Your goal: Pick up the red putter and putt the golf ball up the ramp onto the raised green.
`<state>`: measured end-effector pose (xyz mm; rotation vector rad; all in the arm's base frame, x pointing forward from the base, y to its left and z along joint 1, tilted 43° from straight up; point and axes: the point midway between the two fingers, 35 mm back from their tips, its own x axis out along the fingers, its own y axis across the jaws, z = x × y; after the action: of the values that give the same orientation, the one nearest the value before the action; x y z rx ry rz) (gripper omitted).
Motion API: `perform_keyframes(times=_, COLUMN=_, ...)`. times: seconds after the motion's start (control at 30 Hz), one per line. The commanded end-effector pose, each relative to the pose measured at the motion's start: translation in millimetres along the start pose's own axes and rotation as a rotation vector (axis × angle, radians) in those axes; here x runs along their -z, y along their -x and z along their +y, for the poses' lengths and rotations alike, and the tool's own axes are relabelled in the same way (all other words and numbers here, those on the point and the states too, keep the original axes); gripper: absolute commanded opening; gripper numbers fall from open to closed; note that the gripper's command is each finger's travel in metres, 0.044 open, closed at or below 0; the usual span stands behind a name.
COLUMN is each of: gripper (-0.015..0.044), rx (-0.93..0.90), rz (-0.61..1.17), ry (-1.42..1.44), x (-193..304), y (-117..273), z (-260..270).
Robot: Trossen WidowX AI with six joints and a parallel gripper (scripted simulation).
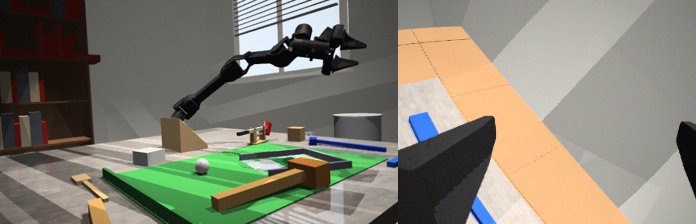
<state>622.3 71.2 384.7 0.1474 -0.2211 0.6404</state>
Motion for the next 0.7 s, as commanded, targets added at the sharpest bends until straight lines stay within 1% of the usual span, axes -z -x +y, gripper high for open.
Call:
perform_keyframes(times=0.0, gripper=0.0426, rx=0.000, rz=0.009, ry=0.005, x=1.6, y=0.4, z=0.6)
perform_keyframes(times=0.03, gripper=0.0440, rx=-0.002, rz=0.035, ry=0.021, x=6.5, y=1.8, z=2.3)
perform_keyframes(times=0.13, gripper=0.0440, rx=-0.027, rz=0.181, ry=0.111, x=34.7, y=13.3, z=15.0)
perform_keyframes(times=0.3, gripper=0.0440, rx=-0.143, rz=0.415, ry=0.251, x=82.7, y=48.3, z=47.7)
perform_keyframes(times=0.5, gripper=0.0440, rx=-0.371, rz=0.636, ry=0.387, x=135.6, y=115.6, z=96.0)
perform_keyframes(times=0.67, gripper=0.0440, rx=-0.576, rz=0.720, ry=0.444, x=159.8, y=170.8, z=139.7)
